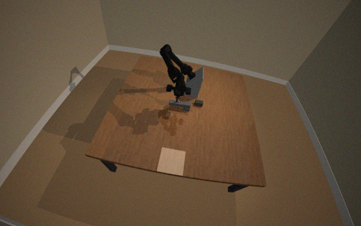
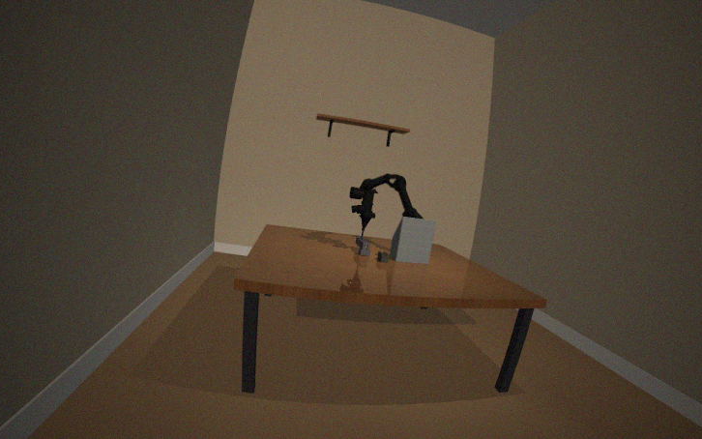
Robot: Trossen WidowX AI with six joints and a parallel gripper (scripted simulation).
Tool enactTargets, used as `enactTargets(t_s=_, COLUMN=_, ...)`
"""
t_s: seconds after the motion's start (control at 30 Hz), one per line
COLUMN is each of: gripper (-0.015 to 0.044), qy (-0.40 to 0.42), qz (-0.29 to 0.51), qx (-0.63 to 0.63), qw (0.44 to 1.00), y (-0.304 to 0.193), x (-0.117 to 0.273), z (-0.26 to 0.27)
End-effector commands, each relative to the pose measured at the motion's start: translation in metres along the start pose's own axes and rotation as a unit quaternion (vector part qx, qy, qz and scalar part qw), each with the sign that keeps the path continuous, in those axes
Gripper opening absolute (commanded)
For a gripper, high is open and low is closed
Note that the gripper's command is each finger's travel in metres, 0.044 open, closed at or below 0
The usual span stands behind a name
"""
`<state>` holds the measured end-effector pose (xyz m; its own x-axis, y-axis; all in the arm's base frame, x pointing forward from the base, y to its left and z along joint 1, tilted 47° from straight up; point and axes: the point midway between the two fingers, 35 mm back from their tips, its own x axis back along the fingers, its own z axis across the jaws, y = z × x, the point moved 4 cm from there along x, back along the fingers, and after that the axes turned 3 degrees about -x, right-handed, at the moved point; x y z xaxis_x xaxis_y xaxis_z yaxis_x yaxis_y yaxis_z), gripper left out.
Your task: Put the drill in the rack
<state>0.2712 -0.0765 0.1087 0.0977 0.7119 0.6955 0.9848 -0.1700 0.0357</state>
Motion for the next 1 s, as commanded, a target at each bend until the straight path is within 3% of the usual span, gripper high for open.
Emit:
enactTargets(t_s=0.0, gripper=0.0000, qy=-0.007, qz=0.004, qx=-0.001, qw=1.000, y=-0.001, x=-0.002, z=-0.005)
enactTargets(t_s=0.97, gripper=0.0000, qy=-0.007, qz=0.004, qx=-0.001, qw=1.000, y=0.000, x=-0.013, z=0.003)
